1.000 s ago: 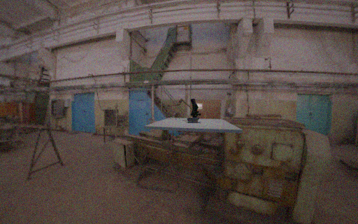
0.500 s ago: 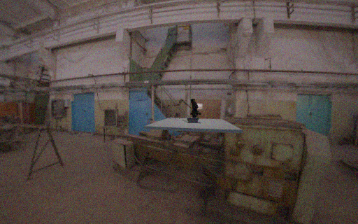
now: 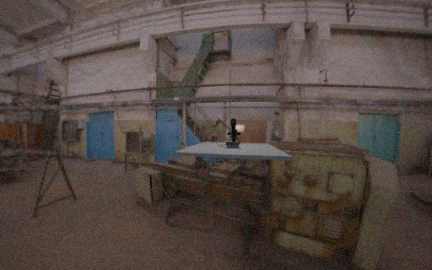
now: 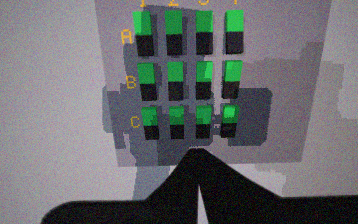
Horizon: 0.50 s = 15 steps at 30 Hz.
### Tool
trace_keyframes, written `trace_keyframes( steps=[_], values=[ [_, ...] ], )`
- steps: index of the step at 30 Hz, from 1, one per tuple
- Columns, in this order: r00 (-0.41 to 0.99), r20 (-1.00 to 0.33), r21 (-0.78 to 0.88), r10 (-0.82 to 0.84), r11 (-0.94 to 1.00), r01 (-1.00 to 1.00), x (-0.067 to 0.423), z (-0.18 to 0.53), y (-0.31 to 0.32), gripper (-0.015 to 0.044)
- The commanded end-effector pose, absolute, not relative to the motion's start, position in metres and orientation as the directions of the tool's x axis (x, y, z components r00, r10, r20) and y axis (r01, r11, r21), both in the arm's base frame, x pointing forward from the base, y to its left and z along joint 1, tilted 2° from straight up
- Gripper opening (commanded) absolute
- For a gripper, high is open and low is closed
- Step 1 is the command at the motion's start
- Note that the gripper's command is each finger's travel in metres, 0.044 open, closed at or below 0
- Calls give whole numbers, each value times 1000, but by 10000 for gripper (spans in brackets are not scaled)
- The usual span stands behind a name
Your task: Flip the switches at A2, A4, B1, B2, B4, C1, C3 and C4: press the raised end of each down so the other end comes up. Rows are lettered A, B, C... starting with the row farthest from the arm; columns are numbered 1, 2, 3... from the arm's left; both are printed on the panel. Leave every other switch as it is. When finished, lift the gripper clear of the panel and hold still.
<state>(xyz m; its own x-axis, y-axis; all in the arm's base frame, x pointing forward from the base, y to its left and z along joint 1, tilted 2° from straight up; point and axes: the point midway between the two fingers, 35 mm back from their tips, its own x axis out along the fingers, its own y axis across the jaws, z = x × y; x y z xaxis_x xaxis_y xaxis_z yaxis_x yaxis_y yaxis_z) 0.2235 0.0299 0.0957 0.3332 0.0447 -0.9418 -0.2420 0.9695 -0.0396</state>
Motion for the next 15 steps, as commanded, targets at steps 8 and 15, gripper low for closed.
trace_keyframes(
  steps=[8,15],
  values=[
    [322,-946,-39,45,968,-248,245,68,20,0],
    [322,-946,-39,45,968,-248,248,60,21,0]
  ],
)
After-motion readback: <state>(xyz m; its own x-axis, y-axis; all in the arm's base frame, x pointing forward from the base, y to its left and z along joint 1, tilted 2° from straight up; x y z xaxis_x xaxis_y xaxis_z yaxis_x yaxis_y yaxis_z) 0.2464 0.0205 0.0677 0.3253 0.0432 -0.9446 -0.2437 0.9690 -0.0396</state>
